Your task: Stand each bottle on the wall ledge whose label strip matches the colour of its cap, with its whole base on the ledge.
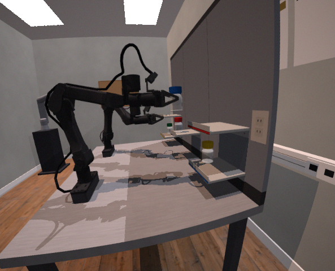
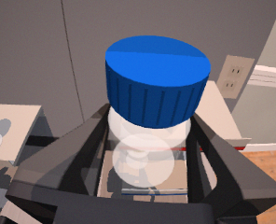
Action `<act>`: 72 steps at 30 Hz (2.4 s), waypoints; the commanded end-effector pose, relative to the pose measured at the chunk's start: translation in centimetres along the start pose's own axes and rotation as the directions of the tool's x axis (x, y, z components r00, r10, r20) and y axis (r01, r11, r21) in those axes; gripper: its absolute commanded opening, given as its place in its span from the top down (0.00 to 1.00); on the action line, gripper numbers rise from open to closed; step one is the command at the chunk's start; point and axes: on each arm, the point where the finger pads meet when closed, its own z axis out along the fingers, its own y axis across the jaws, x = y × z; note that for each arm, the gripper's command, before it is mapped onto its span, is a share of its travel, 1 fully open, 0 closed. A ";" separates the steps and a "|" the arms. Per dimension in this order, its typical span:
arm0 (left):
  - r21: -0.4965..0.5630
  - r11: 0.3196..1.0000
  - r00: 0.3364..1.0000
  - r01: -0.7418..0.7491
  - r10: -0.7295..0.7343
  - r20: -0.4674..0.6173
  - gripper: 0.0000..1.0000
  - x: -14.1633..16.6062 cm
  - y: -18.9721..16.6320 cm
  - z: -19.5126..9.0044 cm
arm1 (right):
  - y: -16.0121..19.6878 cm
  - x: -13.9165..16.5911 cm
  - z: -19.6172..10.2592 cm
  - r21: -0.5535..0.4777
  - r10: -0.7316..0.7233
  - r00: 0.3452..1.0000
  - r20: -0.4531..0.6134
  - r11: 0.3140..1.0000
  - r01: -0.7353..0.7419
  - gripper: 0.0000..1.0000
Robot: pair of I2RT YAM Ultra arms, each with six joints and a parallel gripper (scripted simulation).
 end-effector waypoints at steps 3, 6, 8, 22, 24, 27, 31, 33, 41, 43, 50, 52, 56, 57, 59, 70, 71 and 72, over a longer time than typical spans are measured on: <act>-0.011 1.000 1.000 0.010 -0.010 0.013 0.11 -0.7 0.2 -0.1 | -0.1 -1.1 -1.1 -0.006 -0.006 0.999 0.033 1.000 0.006 0.48; -0.015 1.000 1.000 -0.005 0.005 -0.017 0.11 -0.1 0.9 -0.4 | -0.1 -1.6 -1.1 -0.006 -0.007 0.999 0.041 1.000 0.007 0.48; -0.008 1.000 0.999 -0.015 0.014 -0.038 0.11 -0.1 1.5 -0.9 | -0.1 -1.6 -1.1 -0.006 -0.007 0.999 0.041 1.000 0.007 0.48; -0.086 0.996 0.995 -0.038 0.030 -0.095 0.11 -7.9 14.3 -7.9 | -2.3 2.2 -0.5 -0.006 -0.036 0.986 0.162 0.999 0.037 0.48; -0.103 0.994 0.996 -0.038 0.028 -0.088 0.11 -9.3 16.2 -9.0 | -3.5 4.8 -0.3 0.007 -0.039 0.987 0.155 0.999 0.039 0.48; -0.134 0.990 0.997 -0.039 0.029 -0.073 0.11 -11.6 19.3 -10.7 | -5.4 9.4 -0.1 0.028 -0.040 0.991 0.131 0.999 0.037 0.48; -0.160 0.986 0.998 -0.039 0.029 -0.060 0.11 -13.3 21.5 -11.9 | -6.7 12.9 0.1 0.043 -0.037 0.994 0.106 0.999 0.032 0.48; -0.168 0.985 0.997 -0.039 0.029 -0.066 0.11 -13.4 22.1 -12.0 | -7.2 13.4 0.3 0.048 -0.038 0.993 0.108 0.998 0.033 0.48; -0.225 0.974 0.999 -0.042 0.036 -0.030 0.11 -16.2 25.4 -13.9 | -9.3 19.5 0.5 0.073 -0.020 0.999 0.045 0.997 0.016 0.48; -0.236 0.971 0.999 -0.041 0.037 -0.023 0.11 -16.6 25.8 -14.1 | -9.6 20.6 0.5 0.077 -0.014 0.999 0.030 0.997 0.011 0.48; -0.248 0.968 0.999 -0.040 0.040 -0.007 0.11 -17.0 26.0 -14.1 | -10.0 21.5 0.5 0.090 -0.003 1.000 0.004 0.996 0.003 0.48; -0.248 0.968 0.999 -0.040 0.040 -0.007 0.11 -17.0 26.0 -14.1 | -9.9 21.1 1.0 0.088 -0.007 1.000 0.015 0.996 0.006 0.48; -0.248 0.968 0.999 -0.040 0.040 -0.007 0.11 -17.0 26.0 -14.1 | -9.9 21.4 1.8 0.093 -0.004 1.000 0.006 0.996 0.003 0.48; -0.248 0.968 0.999 -0.040 0.040 -0.007 0.11 -17.0 26.0 -14.1 | -9.9 21.4 2.0 0.094 -0.003 1.000 0.006 0.996 0.003 0.48; -0.248 0.968 0.999 -0.040 0.040 -0.007 0.11 -17.0 26.0 -14.1 | -9.9 21.4 2.4 0.094 -0.003 1.000 0.005 0.996 0.003 0.48; -0.248 0.968 0.999 -0.040 0.040 -0.007 0.11 -17.0 26.0 -14.1 | -9.8 21.2 4.4 0.089 -0.006 1.000 0.012 0.996 0.005 0.48; -0.248 0.968 0.999 -0.040 0.040 -0.007 0.11 -17.0 26.0 -14.1 | -9.8 21.1 4.6 0.087 -0.007 1.000 0.015 0.996 0.005 0.48; -0.248 0.968 0.999 -0.040 0.040 -0.007 0.11 -17.0 26.0 -14.1 | -9.8 20.8 4.6 0.087 -0.012 1.000 0.028 0.996 0.009 0.48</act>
